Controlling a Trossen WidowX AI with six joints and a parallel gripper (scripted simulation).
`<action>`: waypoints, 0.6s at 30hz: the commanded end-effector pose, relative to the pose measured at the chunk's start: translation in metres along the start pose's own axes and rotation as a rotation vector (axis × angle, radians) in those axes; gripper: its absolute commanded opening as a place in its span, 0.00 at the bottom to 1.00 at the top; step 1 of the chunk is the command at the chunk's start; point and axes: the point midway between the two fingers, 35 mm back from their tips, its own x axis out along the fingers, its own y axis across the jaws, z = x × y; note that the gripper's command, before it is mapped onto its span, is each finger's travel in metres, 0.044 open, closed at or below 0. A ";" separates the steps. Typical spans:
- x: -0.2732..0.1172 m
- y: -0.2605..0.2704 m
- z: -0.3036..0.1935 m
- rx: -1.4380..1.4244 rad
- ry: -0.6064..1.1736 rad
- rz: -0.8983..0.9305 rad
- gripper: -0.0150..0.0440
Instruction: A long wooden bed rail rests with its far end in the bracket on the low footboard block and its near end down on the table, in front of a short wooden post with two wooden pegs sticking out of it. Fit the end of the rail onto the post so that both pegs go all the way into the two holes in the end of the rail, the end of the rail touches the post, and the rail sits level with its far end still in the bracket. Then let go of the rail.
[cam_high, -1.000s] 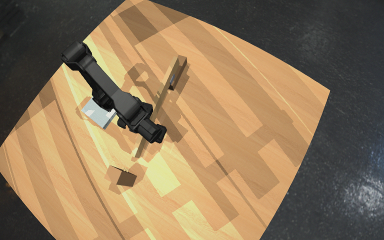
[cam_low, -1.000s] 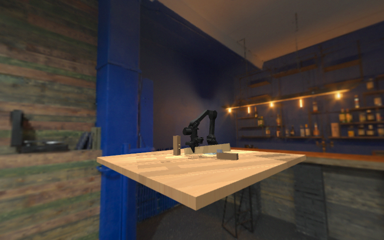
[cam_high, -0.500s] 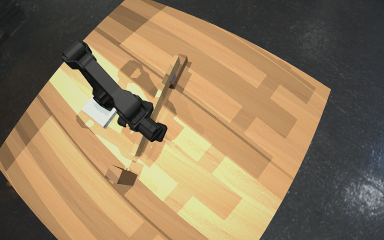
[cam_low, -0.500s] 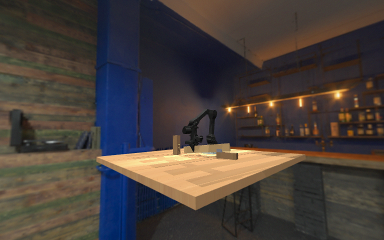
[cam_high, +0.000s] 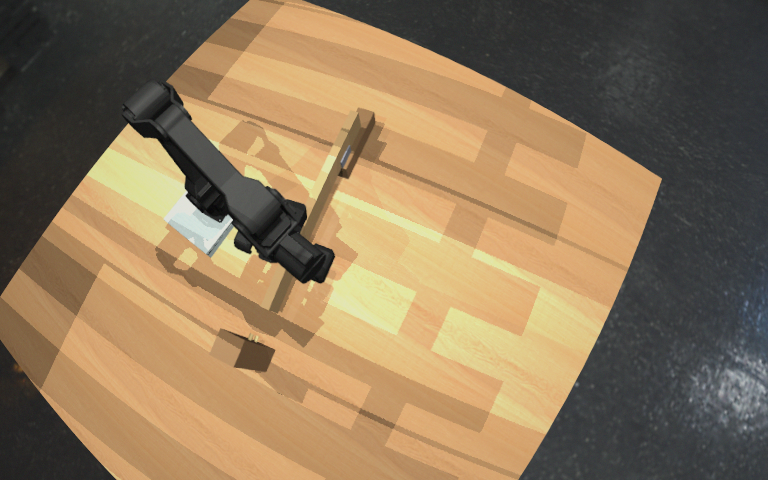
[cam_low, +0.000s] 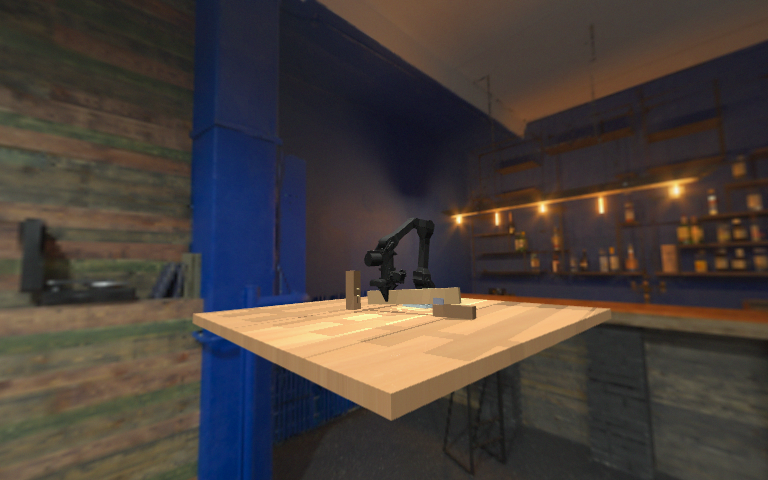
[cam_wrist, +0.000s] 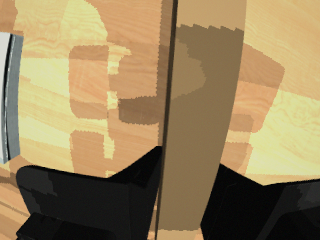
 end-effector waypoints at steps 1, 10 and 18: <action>-0.007 -0.004 0.000 -0.003 0.000 -0.017 0.25; -0.011 -0.004 0.000 -0.003 0.000 -0.017 0.25; -0.015 -0.004 0.000 -0.003 0.000 -0.017 0.25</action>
